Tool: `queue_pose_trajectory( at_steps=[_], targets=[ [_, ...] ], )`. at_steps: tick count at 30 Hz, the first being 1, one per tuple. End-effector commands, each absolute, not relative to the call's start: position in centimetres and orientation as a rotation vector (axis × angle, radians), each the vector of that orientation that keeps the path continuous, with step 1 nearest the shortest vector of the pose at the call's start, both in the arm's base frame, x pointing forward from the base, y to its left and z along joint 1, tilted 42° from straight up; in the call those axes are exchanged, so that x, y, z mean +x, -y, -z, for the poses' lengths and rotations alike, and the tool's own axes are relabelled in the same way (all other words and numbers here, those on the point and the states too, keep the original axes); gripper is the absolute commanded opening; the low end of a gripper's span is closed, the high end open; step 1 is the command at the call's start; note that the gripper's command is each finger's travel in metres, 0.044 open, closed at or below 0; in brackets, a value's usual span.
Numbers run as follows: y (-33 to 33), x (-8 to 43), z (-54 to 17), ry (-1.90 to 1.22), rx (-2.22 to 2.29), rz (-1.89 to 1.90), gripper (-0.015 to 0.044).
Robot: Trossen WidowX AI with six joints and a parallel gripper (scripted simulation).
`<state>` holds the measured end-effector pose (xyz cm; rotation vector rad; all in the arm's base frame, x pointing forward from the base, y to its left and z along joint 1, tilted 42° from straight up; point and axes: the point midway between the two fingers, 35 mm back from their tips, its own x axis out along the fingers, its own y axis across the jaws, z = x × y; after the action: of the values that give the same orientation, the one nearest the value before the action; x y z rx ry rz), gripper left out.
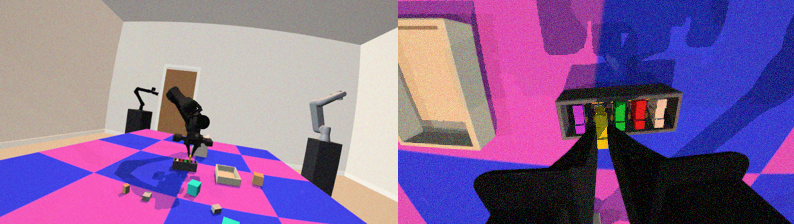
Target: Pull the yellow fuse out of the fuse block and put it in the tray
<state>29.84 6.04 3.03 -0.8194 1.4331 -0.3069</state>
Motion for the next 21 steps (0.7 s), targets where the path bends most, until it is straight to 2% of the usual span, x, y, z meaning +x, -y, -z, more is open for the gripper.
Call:
queue_pose_trajectory(
  at_steps=[1, 21],
  targets=[
    [-6.28, 29.83, -3.25, -1.432, -0.815, 0.306, 0.0],
    [-6.9, 29.63, -4.0, -1.432, -0.816, 0.306, 0.0]
  ],
)
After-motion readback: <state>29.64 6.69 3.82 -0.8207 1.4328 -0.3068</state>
